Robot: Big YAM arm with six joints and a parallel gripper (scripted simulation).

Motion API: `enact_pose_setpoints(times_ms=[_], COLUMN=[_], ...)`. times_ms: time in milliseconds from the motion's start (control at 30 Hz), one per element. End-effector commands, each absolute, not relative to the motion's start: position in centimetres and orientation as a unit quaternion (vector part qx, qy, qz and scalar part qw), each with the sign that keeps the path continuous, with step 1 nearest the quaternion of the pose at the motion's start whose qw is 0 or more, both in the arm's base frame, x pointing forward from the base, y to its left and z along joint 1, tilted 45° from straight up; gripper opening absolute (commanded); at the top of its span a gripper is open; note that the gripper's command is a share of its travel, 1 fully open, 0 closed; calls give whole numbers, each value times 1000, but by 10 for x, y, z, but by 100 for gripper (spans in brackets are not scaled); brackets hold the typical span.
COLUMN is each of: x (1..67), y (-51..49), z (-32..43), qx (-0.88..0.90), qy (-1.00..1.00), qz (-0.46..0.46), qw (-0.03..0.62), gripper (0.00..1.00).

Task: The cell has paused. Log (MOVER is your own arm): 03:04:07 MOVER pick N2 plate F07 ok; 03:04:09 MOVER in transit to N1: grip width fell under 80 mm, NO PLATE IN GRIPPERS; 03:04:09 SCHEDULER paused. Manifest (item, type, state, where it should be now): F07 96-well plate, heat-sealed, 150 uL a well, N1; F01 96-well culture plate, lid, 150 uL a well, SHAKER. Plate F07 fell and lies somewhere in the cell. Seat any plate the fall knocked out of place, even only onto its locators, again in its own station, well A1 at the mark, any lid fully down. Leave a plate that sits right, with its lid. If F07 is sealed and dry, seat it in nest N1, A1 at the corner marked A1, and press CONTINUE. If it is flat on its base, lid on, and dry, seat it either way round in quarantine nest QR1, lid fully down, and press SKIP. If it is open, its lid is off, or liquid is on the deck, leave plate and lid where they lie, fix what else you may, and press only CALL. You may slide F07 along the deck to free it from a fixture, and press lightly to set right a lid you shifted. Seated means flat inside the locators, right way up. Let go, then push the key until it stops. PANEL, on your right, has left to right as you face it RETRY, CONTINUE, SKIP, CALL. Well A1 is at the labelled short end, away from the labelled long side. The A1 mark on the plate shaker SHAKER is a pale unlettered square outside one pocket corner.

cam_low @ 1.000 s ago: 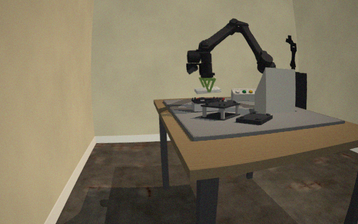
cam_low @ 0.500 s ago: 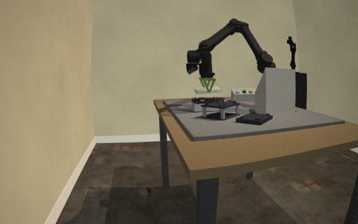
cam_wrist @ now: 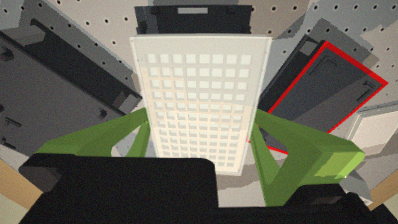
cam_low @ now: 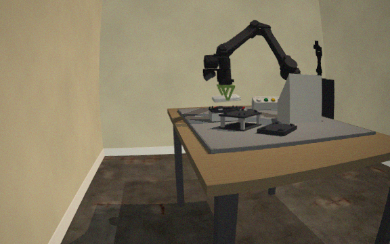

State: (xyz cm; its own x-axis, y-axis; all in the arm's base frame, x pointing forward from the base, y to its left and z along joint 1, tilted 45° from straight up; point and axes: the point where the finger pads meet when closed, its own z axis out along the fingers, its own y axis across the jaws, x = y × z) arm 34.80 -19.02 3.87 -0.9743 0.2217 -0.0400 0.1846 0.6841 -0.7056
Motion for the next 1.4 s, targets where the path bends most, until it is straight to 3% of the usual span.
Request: enact_pose_setpoints(times_ms=[0, 1367], x=[370, 370], y=[-189, -188], z=[55, 55], qx=[-121, -104], qy=[-915, -917], qz=[385, 385], qw=[-6, 2], gripper=[0, 0])
